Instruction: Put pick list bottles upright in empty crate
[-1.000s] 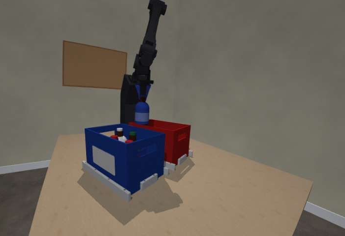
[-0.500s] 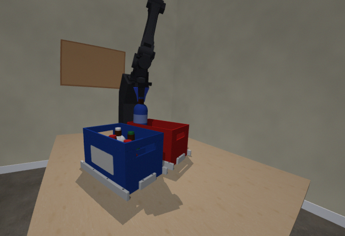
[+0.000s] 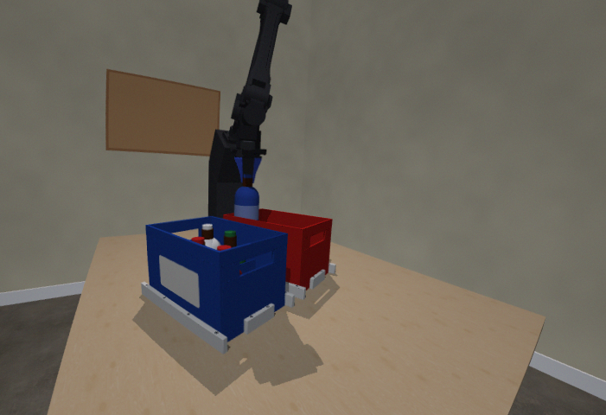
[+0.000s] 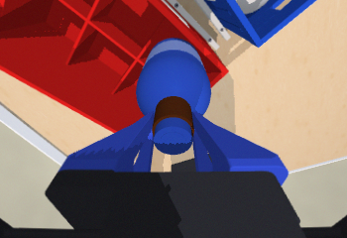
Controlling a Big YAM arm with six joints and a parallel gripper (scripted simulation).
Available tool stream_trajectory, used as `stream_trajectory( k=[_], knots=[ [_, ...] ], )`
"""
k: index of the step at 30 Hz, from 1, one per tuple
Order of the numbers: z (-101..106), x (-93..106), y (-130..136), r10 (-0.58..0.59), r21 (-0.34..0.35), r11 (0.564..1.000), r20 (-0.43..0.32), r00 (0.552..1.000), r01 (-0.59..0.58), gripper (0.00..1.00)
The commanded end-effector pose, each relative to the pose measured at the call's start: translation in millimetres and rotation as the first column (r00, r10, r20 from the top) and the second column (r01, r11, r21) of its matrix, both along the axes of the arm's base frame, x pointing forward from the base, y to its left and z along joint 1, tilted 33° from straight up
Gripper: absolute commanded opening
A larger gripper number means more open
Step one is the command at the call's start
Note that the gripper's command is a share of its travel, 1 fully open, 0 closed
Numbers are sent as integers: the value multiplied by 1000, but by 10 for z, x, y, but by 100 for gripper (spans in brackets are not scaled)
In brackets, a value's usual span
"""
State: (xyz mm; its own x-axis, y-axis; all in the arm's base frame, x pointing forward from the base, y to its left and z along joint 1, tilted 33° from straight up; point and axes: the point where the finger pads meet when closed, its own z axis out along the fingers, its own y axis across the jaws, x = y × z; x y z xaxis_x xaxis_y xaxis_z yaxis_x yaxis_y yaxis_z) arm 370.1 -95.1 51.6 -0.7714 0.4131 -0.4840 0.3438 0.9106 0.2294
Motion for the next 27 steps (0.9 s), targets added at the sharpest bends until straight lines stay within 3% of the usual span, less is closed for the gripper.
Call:
stream_trajectory(
  k=[1, 6, 9, 14, 16, 21, 24, 27],
  knots=[
    [32, 93, -22, -9, -4, 1000, 22, 1000, 10, 0],
    [72, 123, -4, -5, -10, 1000, 45, 999, 5, 0],
    [-15, 153, -34, -11, -6, 1000, 28, 1000, 11, 0],
    [84, 201, -47, -9, -17, 1000, 59, 998, 10, 0],
    [-58, 193, -19, -7, -5, 1000, 28, 1000, 7, 0],
    [9, 227, -40, -11, -15, 1000, 56, 998, 11, 0],
    [-122, 243, -21, -7, -6, 1000, 29, 1000, 7, 0],
    [-40, 267, -31, -8, -14, 1000, 56, 998, 9, 0]
  ],
)
